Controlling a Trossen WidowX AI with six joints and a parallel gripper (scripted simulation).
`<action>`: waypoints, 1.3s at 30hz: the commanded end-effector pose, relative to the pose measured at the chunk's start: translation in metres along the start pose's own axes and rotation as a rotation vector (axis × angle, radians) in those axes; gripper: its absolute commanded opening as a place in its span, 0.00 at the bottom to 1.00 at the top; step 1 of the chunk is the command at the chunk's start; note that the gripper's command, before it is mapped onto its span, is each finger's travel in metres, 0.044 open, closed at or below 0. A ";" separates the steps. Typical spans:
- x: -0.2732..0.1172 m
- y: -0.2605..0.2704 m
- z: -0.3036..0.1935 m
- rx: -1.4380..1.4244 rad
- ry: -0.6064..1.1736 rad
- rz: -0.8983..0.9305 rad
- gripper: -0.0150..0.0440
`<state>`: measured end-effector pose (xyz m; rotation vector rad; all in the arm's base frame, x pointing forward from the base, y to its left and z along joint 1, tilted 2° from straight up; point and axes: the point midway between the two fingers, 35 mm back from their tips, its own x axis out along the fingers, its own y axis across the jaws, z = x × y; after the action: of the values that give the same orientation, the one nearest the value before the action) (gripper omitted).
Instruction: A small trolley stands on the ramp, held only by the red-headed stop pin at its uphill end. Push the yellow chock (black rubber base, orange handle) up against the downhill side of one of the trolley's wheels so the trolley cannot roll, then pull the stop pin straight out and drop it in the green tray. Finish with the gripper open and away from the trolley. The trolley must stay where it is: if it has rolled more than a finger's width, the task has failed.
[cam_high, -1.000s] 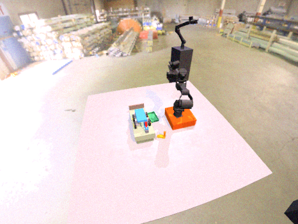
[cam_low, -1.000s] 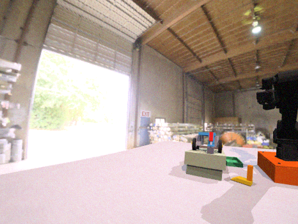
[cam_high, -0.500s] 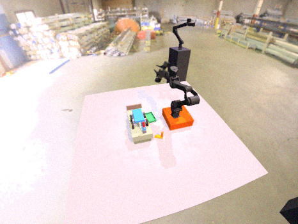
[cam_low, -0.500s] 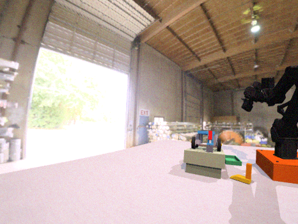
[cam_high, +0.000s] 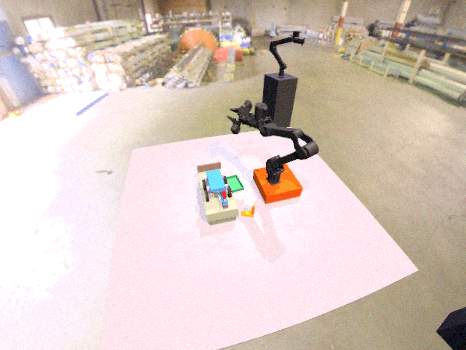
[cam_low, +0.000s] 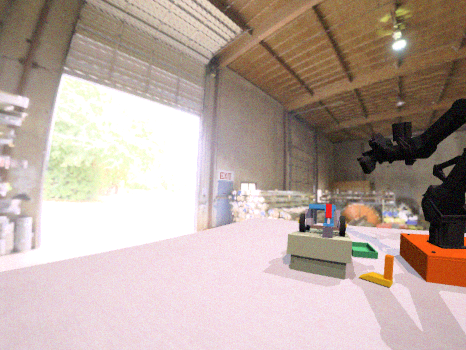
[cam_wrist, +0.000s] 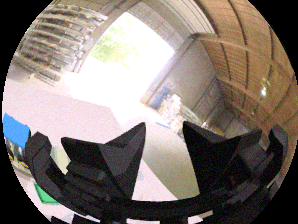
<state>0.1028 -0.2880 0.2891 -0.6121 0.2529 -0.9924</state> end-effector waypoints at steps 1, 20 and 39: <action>0.006 0.011 0.006 0.089 -0.001 0.046 0.58; 0.021 0.099 0.036 0.578 0.089 0.359 0.58; -0.016 0.228 0.083 1.125 0.502 0.730 0.58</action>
<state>0.2848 -0.1669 0.2238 0.6565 0.2539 -0.4407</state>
